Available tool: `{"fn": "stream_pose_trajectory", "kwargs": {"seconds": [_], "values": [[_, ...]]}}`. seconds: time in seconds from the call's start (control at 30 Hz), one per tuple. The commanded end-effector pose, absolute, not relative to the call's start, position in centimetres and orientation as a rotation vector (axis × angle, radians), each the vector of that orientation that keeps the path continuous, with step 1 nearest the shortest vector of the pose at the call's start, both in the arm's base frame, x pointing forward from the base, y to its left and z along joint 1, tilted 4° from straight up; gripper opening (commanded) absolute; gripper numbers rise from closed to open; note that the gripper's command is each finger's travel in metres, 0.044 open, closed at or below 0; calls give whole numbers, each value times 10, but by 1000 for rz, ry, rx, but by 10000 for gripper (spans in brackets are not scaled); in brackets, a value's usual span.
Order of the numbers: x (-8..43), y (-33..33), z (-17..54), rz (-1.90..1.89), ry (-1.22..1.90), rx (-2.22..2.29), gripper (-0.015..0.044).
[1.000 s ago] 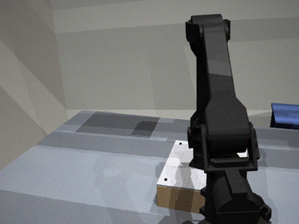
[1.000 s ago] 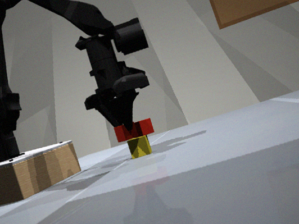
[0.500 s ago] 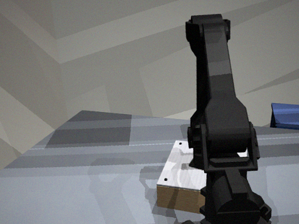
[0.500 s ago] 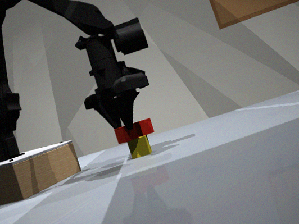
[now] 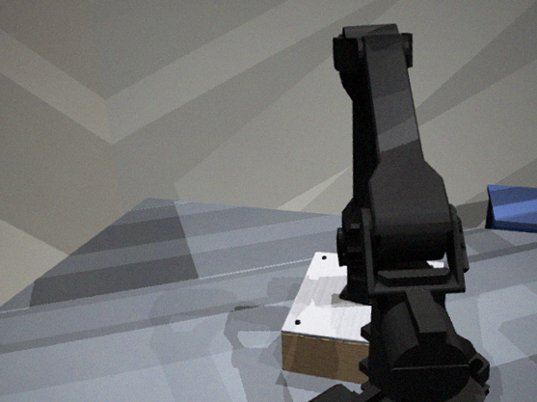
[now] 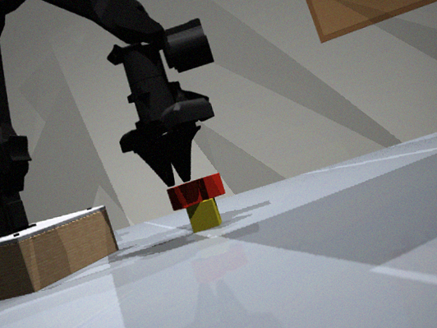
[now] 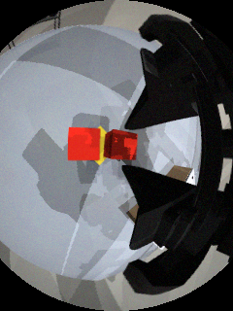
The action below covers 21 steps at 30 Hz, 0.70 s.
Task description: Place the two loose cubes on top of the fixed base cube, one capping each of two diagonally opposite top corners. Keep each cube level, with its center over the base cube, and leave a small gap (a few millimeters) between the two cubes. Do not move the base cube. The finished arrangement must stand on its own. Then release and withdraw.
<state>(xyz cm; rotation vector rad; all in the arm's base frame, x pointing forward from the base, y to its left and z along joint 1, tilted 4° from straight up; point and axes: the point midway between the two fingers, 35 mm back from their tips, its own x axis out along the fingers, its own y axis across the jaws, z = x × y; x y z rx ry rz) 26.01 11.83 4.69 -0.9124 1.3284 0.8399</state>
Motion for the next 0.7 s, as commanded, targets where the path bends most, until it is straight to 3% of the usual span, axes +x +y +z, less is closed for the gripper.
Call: {"fn": "stream_pose_trajectory", "kwargs": {"seconds": [0.0,0.67], "values": [[262,119,55,835,1315,-910,205],[260,120,74,835,1315,-910,205]]}}
